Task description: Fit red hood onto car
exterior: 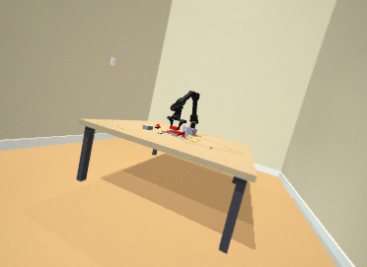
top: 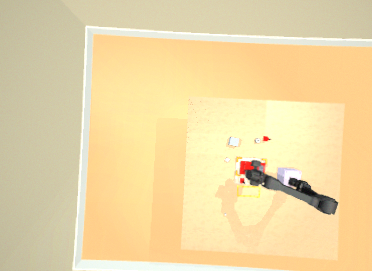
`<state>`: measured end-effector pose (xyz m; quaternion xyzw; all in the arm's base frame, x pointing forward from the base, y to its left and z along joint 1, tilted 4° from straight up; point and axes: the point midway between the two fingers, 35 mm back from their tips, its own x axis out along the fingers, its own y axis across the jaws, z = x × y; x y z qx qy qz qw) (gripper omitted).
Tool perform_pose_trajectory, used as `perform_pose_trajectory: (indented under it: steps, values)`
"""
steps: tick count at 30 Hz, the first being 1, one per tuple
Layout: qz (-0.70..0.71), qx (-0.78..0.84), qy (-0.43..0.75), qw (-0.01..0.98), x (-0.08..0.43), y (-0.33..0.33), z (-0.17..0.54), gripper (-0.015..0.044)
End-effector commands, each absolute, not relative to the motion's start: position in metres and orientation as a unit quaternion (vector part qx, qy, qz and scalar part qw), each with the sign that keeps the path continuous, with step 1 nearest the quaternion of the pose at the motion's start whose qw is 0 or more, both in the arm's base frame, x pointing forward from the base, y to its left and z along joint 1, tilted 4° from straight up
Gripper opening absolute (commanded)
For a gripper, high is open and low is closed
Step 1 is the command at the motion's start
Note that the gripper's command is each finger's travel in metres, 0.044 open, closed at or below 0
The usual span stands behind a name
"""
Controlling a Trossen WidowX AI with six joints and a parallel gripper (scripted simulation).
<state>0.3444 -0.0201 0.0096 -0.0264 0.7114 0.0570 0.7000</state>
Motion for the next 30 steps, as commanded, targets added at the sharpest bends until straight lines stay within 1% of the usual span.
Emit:
perform_pose_trajectory:
  steps: [1,30]
  values:
    - [0.058,-0.028,0.712,0.699,0.3435,-0.0201,0.0081,0.0]
    - [0.058,-0.028,0.712,0.699,0.3424,-0.0195,0.0007,0.0]
